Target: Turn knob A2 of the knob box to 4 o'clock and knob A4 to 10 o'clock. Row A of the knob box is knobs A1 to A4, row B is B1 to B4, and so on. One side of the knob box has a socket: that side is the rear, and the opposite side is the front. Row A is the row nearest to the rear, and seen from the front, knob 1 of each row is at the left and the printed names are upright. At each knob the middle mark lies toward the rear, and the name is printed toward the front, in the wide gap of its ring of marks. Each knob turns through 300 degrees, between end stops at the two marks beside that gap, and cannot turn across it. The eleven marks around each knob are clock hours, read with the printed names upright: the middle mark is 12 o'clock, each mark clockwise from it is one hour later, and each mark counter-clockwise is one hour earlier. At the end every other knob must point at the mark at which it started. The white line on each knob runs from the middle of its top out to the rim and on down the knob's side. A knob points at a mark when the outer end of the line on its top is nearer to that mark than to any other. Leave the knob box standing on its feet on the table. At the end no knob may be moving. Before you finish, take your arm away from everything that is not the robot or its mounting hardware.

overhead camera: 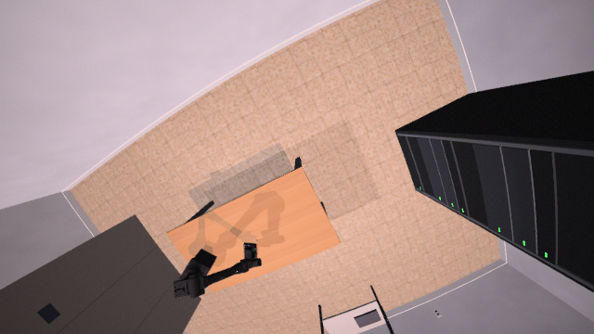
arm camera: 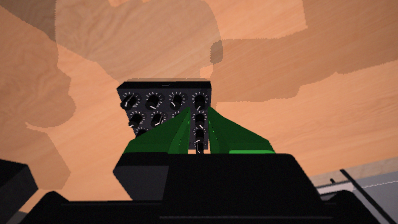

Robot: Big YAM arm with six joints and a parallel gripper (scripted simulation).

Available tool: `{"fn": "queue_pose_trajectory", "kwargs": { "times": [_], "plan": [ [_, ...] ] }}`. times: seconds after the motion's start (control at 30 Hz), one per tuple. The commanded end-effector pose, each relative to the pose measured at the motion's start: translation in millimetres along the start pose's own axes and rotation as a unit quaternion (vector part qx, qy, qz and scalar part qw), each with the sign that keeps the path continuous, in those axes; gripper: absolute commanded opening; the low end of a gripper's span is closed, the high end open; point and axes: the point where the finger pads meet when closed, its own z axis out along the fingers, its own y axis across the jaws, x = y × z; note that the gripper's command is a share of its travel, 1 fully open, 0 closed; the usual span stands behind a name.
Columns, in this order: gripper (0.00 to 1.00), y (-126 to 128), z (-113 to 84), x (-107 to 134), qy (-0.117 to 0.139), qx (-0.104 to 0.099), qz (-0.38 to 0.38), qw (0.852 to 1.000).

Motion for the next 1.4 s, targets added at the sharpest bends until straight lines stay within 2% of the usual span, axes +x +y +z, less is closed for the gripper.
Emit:
{"fn": "queue_pose_trajectory", "kwargs": {
  "times": [0.0,1.37],
  "plan": [
    [0.19,-12.2,4.2,-6.6,-0.004,0.009,-0.003,1.000],
    [0.19,-9.0,8.0,-4.6,-0.003,0.006,-0.002,1.000]
  ]
}}
